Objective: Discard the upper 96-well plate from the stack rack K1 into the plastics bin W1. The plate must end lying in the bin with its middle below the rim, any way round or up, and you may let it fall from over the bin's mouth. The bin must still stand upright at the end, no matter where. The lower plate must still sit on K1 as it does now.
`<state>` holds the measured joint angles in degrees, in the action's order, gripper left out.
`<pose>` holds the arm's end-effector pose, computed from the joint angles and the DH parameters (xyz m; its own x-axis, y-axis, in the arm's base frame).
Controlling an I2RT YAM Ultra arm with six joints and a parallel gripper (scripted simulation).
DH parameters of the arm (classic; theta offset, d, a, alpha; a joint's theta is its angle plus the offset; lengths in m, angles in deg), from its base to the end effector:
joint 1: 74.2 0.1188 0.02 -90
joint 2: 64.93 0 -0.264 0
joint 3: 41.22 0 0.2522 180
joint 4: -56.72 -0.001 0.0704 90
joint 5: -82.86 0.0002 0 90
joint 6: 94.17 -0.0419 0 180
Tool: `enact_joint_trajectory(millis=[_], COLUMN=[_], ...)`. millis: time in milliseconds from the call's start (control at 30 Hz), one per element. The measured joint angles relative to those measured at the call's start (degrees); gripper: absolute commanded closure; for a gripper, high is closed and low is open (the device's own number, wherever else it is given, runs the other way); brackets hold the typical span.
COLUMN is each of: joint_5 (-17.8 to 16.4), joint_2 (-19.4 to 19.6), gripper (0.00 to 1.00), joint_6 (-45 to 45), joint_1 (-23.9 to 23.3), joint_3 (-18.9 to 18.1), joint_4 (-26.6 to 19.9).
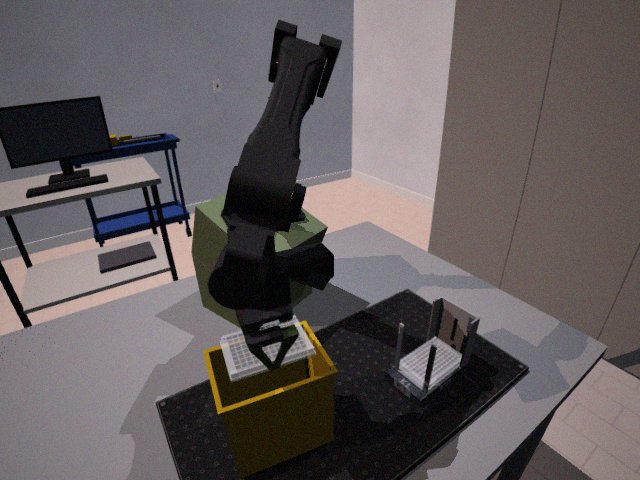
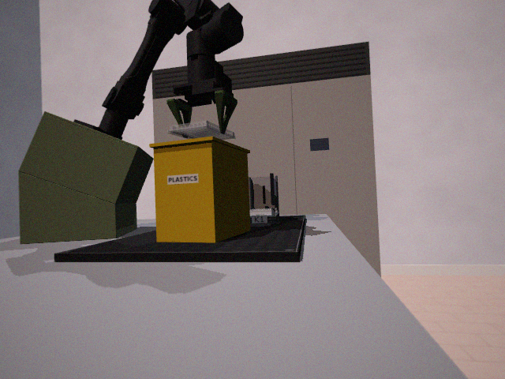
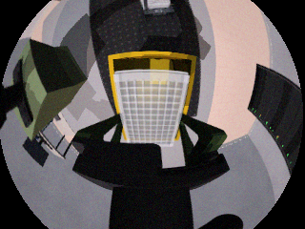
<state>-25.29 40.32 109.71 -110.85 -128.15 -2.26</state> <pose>0.2915 -0.1994 0.1867 -0.1516 -0.9702 -0.1889 -0.9231 0.2073 -0.3240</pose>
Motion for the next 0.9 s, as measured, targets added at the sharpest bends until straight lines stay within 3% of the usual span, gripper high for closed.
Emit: enact_joint_trajectory(millis=[400, 800, 833, 900], joint_5=[0.0, 0.0, 0.0, 0.0], joint_2=[1.5, 1.6, 1.6, 1.6], gripper=[1.0, 1.0, 0.0, 0.0], joint_6=[-0.7, -0.8, -0.8, -0.8], joint_1=[0.6, 0.6, 0.6, 0.6], joint_3=[0.9, 0.9, 0.9, 0.9], joint_4=[3.0, 3.2, 3.2, 3.2])
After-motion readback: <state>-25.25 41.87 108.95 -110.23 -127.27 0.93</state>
